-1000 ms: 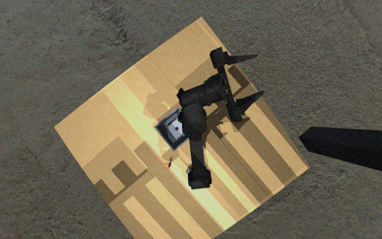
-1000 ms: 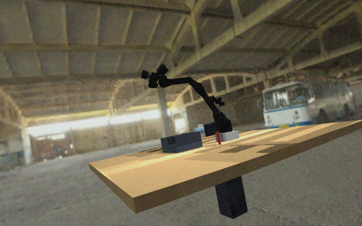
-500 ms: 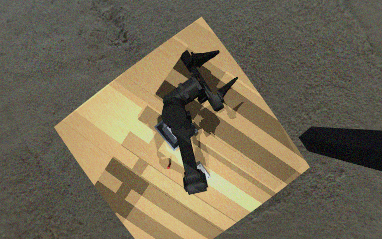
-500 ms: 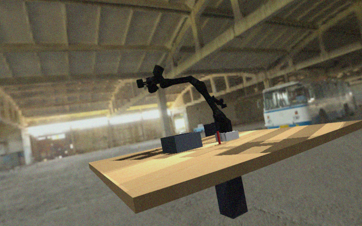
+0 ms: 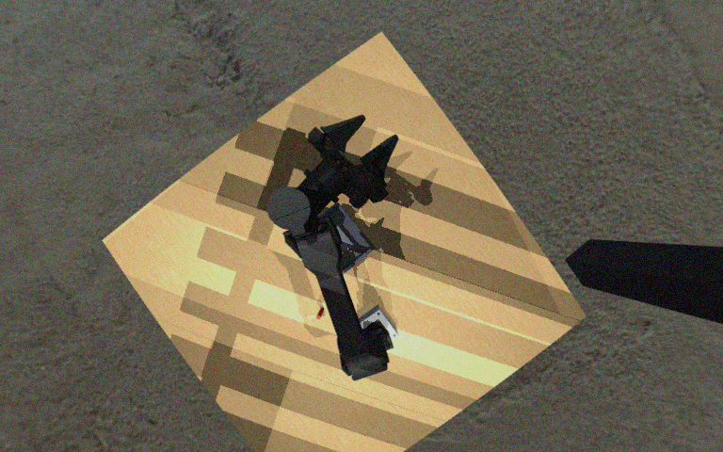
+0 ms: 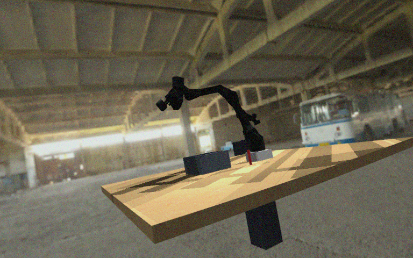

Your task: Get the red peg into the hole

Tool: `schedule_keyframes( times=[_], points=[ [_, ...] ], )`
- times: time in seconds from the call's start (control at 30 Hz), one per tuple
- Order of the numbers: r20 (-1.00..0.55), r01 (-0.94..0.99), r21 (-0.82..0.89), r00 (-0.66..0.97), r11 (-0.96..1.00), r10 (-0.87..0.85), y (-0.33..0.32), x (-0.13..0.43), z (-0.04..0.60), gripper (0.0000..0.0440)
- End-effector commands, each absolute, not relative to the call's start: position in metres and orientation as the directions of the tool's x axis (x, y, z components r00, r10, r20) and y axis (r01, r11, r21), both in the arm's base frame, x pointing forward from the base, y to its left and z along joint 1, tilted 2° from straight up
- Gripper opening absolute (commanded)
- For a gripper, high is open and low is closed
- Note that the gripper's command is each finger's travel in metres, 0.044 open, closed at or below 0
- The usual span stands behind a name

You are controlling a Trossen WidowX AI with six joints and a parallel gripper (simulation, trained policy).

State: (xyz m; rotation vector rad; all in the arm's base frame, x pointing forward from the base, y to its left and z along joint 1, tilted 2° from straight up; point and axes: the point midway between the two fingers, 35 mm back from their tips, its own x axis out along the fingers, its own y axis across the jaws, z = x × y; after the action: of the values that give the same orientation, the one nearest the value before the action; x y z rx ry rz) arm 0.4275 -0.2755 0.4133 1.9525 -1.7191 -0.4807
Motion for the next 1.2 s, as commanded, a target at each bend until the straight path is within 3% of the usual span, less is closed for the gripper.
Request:
schedule_keyframes(
  times=[0.0, 0.57, 1.17],
  points=[
    [0.021, -0.735, 0.665, 0.201, -0.137, -0.979, -0.26, 0.435, 0.402, 0.044],
    [-0.185, -0.241, 0.923, 0.406, -0.3, -0.895, -0.181, 0.456, 0.341, 0.044],
    [-0.439, 0.353, 0.892, 0.528, -0.281, -0.727, -0.087, 0.439, 0.278, 0.044]
  ],
)
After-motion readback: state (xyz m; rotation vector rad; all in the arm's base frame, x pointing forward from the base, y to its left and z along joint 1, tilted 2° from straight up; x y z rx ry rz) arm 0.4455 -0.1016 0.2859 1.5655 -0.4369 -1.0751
